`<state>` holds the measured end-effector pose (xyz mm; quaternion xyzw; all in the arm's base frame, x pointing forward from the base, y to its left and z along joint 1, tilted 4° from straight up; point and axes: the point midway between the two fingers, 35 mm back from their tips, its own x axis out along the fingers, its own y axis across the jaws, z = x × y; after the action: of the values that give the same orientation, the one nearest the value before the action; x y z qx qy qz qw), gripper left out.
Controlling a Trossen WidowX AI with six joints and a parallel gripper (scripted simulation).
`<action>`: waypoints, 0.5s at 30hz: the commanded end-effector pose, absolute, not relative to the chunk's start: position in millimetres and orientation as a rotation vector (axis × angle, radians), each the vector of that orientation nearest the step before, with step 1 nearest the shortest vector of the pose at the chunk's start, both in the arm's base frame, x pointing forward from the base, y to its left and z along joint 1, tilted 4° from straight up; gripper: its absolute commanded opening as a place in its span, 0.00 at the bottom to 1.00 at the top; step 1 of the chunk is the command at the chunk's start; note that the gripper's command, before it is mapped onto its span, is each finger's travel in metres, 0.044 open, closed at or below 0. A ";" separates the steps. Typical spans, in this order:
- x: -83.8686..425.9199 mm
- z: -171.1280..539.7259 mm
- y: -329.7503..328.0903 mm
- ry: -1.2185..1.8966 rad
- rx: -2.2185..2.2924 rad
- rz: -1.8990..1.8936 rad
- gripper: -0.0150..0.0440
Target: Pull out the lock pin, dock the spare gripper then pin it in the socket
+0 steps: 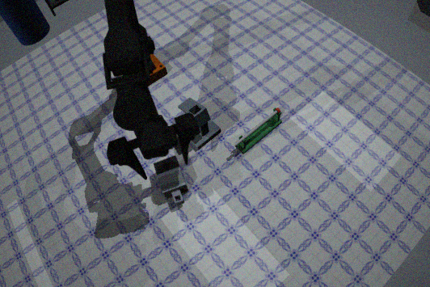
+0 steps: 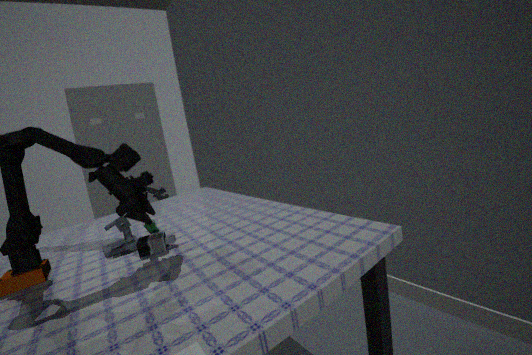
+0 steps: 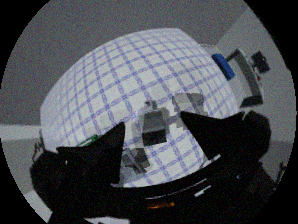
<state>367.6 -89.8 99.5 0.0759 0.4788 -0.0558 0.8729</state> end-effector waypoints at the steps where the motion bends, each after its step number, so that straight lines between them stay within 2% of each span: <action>1: 365.0 71.8 -87.3 1.016 0.146 -0.114 1.00; 15: 367.5 49.0 -86.8 1.016 0.143 -0.113 1.00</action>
<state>368.7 -87.1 58.4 0.0689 0.4801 -0.0536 0.8729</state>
